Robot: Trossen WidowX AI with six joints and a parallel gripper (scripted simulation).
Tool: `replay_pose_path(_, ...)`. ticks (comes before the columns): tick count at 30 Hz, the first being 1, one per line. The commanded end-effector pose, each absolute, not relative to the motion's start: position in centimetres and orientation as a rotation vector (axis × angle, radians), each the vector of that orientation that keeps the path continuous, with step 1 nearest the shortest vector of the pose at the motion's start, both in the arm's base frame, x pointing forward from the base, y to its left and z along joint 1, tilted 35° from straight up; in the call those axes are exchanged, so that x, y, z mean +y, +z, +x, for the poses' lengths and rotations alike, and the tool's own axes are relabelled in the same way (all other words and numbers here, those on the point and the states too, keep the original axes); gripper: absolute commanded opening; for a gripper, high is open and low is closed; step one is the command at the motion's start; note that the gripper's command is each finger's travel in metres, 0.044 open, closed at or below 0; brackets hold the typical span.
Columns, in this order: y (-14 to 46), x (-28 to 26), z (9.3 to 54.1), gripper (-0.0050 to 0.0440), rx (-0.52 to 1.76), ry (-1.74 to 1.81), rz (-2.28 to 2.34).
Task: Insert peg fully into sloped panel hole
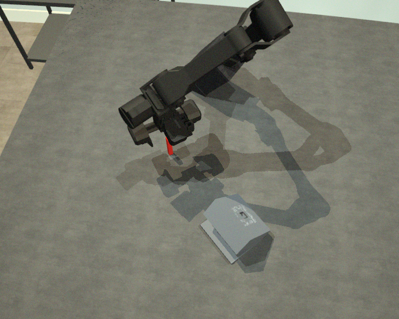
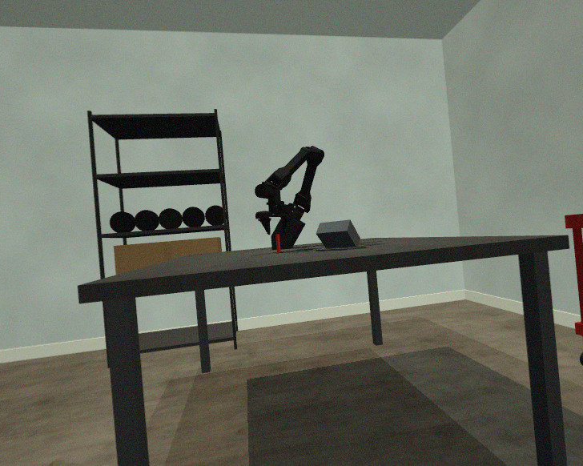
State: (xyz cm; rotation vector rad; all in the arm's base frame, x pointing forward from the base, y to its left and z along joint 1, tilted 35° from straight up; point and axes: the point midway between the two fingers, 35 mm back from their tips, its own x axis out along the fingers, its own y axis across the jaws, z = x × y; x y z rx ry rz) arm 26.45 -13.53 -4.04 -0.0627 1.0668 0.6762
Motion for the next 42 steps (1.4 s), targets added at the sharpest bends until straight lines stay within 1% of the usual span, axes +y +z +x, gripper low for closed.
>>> replay_pose_path(1, -4.4, -13.2, 26.7, 0.044, 1.063, 0.673, -0.06)
replay_pose_path(29, -7.1, -11.4, 27.6, 0.044, 1.061, 0.674, -0.059)
replay_pose_path(40, -7.1, -11.4, 27.6, 0.0176, 1.061, 0.674, -0.059)
replay_pose_path(42, -7.1, -11.4, 27.6, 0.0176, 1.061, 0.674, -0.059)
